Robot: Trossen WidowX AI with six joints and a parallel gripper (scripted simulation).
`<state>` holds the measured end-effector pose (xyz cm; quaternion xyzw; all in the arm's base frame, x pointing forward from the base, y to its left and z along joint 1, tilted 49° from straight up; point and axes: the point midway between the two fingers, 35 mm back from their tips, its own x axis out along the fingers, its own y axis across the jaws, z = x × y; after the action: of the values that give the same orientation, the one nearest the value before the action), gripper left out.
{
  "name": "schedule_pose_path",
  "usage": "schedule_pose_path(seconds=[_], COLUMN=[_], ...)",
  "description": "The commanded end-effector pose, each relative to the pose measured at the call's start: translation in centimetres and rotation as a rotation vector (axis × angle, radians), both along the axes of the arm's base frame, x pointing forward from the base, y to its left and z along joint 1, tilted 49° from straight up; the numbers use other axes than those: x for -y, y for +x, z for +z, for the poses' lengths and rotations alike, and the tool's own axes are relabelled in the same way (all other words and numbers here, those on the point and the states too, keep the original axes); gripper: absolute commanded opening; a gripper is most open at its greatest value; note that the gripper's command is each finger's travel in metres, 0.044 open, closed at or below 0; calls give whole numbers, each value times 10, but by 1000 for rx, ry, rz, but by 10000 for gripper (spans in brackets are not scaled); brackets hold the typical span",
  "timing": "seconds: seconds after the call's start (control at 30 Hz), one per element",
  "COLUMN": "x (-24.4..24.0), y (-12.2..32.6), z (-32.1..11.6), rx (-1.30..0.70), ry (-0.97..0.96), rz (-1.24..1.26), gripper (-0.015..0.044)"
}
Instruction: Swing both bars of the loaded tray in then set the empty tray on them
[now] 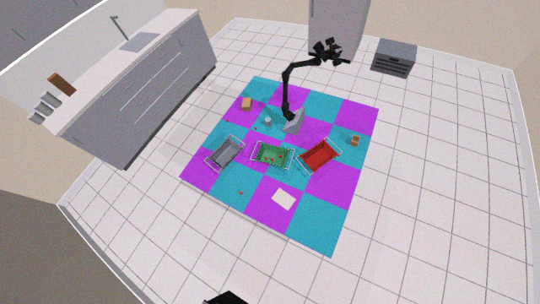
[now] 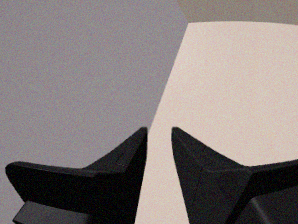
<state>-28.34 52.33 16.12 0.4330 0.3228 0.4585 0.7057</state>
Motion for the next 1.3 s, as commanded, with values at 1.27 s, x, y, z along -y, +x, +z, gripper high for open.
schedule_pose_path(seconds=[1.27], x=[130], y=[573], z=[-209], rx=[201], ry=[-1641], rz=[-458], gripper=[85])
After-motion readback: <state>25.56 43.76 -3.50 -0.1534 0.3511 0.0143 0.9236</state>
